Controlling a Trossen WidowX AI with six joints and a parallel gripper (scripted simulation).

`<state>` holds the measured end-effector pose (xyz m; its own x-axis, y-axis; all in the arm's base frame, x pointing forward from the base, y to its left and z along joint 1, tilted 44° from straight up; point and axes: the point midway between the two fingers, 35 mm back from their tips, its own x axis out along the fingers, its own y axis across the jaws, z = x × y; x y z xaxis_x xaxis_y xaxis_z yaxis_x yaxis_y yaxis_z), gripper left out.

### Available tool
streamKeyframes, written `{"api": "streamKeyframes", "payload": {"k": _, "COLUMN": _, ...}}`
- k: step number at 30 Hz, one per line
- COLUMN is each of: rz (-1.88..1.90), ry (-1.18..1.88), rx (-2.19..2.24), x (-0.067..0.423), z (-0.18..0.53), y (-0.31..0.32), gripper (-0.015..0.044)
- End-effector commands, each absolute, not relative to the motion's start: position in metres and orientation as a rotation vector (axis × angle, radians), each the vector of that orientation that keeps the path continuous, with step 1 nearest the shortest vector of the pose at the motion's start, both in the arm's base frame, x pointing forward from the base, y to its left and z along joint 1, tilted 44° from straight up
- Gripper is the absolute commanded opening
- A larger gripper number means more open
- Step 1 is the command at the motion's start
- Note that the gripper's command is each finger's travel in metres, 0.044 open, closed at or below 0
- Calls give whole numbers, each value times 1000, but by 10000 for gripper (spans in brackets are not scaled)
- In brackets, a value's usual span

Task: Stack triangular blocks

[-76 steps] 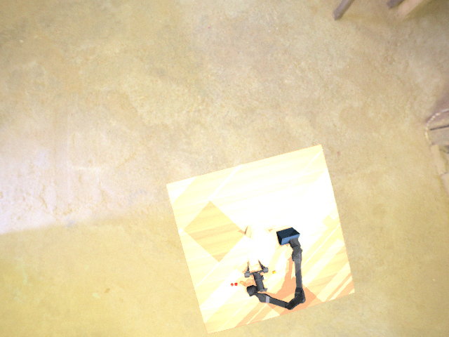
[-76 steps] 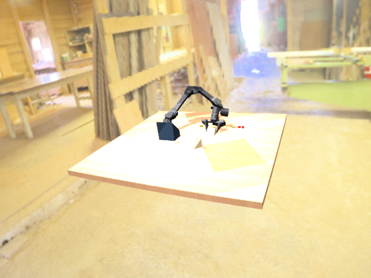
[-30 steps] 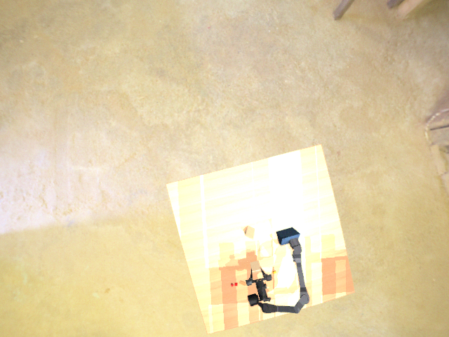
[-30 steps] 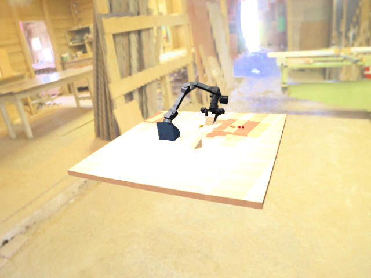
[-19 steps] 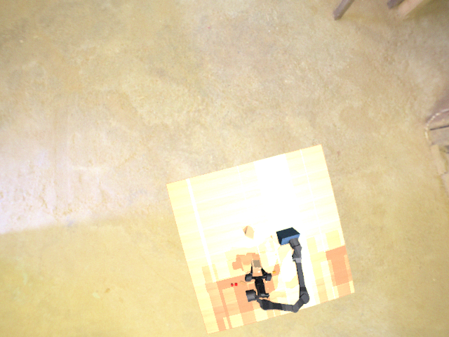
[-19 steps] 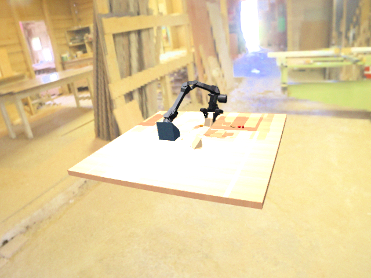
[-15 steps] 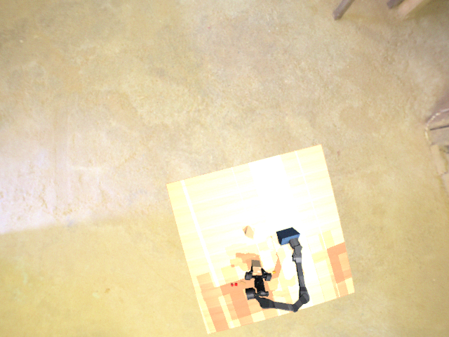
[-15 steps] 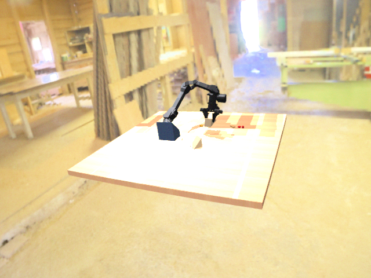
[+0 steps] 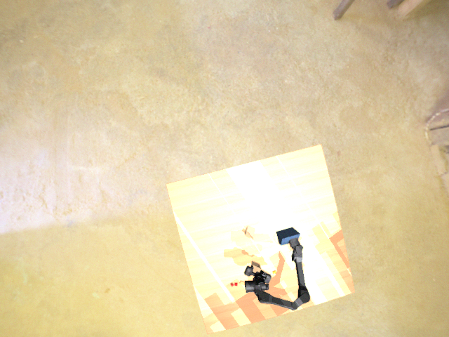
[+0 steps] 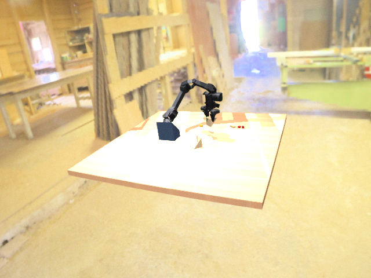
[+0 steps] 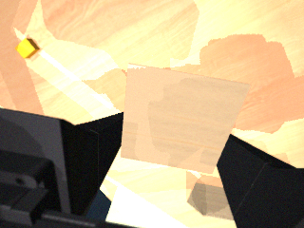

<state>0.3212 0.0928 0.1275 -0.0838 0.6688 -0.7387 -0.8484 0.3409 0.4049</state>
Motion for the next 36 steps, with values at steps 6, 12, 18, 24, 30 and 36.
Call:
{"api": "streamKeyframes", "payload": {"k": 6, "rz": 1269, "ry": 1057, "rx": -171, "x": 324, "z": 124, "y": 88, "gripper": 0}}
{"api": "streamKeyframes", "payload": {"k": 12, "rz": 1247, "ry": 1067, "rx": -176, "x": 331, "z": 110, "y": 65, "gripper": 0}}
{"api": "streamKeyframes", "payload": {"k": 18, "rz": 1213, "ry": 1092, "rx": -165, "x": 336, "z": 95, "y": 41, "gripper": 0}}
{"api": "streamKeyframes", "payload": {"k": 24, "rz": 1191, "ry": 1108, "rx": -160, "x": 338, "z": 80, "y": 17, "gripper": 0}}
{"api": "streamKeyframes", "payload": {"k": 30, "rz": 1190, "ry": 1112, "rx": -171, "x": 339, "z": 65, "y": -9, "gripper": 0}}
{"api": "streamKeyframes", "payload": {"k": 36, "rz": 1192, "ry": 1113, "rx": -180, "x": 337, "z": 50, "y": -34, "gripper": 0}}
